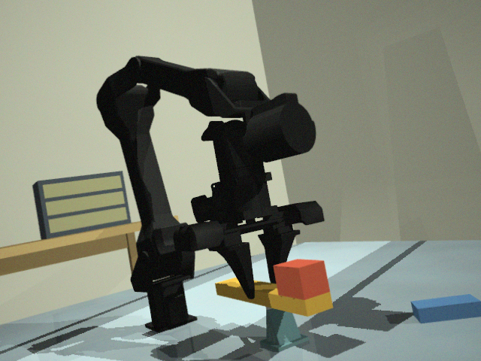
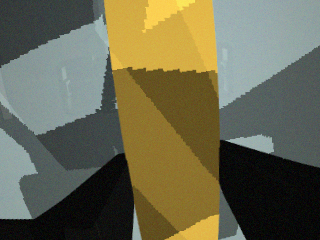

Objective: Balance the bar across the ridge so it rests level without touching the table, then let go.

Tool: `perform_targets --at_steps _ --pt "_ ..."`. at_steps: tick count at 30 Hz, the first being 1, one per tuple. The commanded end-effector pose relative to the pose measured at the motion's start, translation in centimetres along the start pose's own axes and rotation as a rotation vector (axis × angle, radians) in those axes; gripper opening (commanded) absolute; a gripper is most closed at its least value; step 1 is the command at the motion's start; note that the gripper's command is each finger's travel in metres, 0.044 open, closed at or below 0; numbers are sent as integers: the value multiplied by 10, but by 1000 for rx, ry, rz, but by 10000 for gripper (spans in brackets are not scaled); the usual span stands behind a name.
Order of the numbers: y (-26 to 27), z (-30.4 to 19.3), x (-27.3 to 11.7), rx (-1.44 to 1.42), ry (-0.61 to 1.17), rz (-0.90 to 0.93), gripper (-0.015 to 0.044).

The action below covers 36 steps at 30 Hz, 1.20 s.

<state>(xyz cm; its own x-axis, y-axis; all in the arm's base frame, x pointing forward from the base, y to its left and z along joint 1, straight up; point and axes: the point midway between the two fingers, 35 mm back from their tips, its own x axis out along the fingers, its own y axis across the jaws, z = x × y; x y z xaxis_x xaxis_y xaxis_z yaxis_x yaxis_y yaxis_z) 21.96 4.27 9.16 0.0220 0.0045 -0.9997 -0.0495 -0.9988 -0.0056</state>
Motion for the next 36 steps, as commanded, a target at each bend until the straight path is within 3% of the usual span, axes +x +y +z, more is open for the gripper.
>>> perform_targets --at_steps 1,9,16,36 --pt "0 0 0 0 0 0 0" --pt "0 0 0 0 0 0 0" --pt "0 0 0 0 0 0 167" --pt "0 0 0 0 0 0 169"
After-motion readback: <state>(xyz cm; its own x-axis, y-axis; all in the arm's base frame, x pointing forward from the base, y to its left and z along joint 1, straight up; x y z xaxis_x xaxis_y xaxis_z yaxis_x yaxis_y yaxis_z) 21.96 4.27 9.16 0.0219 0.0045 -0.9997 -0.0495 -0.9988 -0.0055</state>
